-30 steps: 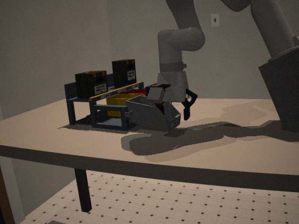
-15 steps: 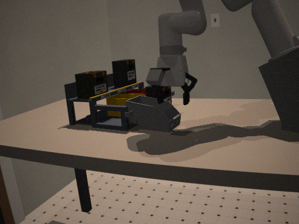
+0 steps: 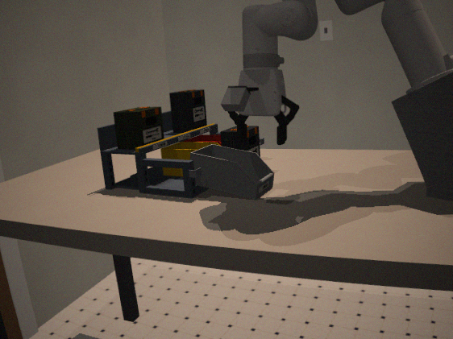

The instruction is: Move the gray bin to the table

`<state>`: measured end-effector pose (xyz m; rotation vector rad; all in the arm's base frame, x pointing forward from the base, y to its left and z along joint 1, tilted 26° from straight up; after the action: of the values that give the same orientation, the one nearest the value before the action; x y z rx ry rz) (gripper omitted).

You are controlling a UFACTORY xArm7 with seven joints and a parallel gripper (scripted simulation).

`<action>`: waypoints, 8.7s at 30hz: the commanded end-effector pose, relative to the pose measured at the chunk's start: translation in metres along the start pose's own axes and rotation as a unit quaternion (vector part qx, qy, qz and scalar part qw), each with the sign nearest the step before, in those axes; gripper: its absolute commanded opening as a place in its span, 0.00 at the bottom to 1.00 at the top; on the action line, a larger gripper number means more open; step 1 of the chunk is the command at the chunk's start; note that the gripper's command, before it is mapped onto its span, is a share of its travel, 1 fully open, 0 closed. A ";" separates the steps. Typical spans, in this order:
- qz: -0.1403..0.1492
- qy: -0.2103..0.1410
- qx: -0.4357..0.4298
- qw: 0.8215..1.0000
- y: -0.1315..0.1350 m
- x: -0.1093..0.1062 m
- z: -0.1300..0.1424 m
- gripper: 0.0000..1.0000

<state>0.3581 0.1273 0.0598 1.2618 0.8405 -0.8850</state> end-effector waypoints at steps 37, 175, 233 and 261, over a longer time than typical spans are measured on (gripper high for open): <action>-0.013 -0.029 -0.002 0.999 0.002 0.008 -0.001 1.00; -0.012 -0.029 -0.002 0.999 0.165 -0.042 0.007 0.33; -0.013 -0.029 -0.002 0.999 0.159 -0.021 0.008 0.33; -0.012 -0.029 -0.002 1.000 0.158 -0.009 0.008 0.33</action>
<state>0.4960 0.1335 0.1360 1.2172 0.8140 -0.9376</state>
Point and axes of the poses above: the point where the finger pads meet when closed, its own x axis out along the fingers, its own y axis across the jaws, z = x × y, the point moved 3 cm from there along -x, back along the fingers, and after that the axes turned 4 degrees about -x, right-handed, at the moved point
